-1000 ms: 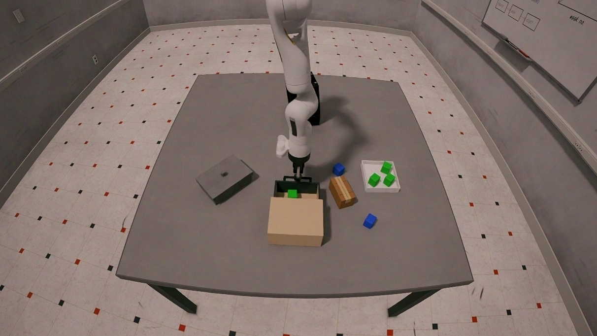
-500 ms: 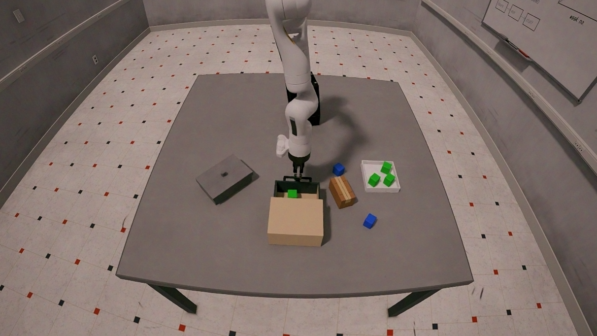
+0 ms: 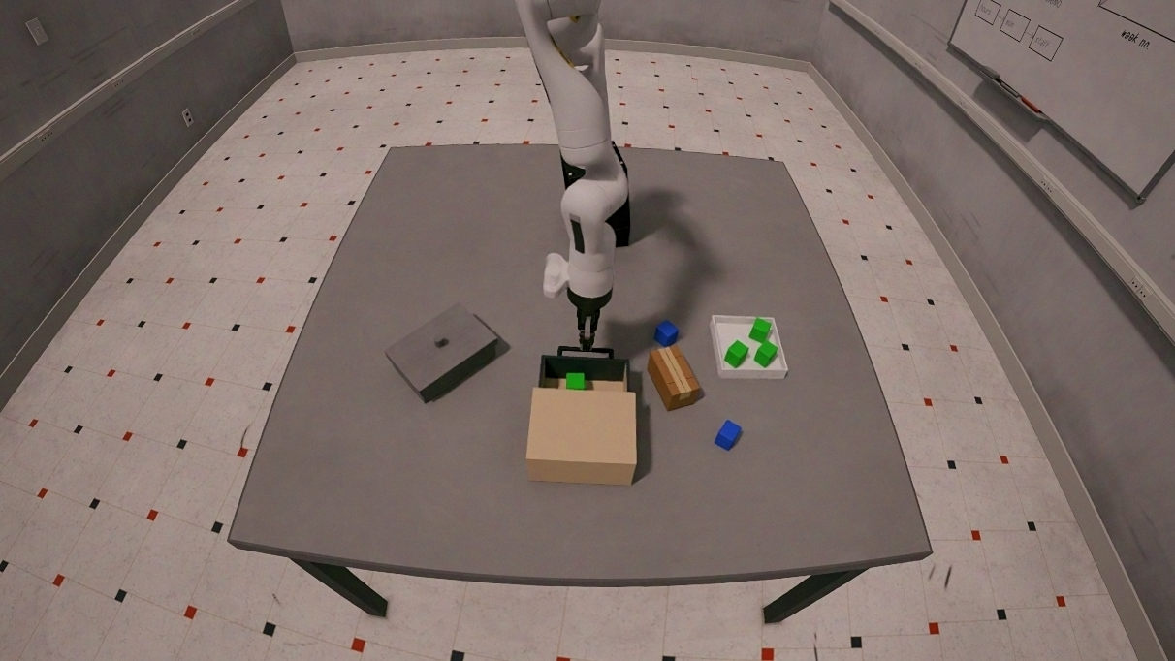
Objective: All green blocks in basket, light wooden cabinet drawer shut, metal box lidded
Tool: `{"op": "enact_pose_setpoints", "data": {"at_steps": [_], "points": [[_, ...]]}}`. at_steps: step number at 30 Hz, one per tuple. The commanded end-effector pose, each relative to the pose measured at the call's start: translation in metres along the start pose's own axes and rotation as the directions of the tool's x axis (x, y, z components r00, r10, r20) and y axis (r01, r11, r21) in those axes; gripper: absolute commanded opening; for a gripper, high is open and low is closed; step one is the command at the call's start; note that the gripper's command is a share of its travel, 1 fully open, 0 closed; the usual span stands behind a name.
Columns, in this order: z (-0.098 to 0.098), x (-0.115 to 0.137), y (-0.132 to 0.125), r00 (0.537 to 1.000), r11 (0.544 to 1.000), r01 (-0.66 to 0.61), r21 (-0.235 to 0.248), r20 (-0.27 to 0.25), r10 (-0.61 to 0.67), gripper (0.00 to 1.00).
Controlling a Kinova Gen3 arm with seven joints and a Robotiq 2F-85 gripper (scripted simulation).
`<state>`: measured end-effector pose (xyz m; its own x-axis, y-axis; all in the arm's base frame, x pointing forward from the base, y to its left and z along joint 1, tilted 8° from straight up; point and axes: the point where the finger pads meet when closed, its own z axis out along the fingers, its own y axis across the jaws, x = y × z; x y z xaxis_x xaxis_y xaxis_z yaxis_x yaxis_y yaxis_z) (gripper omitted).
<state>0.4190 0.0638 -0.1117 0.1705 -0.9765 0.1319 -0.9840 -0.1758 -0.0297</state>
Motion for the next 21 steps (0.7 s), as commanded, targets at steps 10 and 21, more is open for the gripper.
{"op": "enact_pose_setpoints", "data": {"at_steps": [10,21], "points": [[-0.043,0.0,-0.001,1.0,1.0,0.0,0.001,0.001,0.0,0.3],[-0.073,0.0,-0.001,1.0,1.0,0.0,0.001,0.001,0.0,0.3]]}}
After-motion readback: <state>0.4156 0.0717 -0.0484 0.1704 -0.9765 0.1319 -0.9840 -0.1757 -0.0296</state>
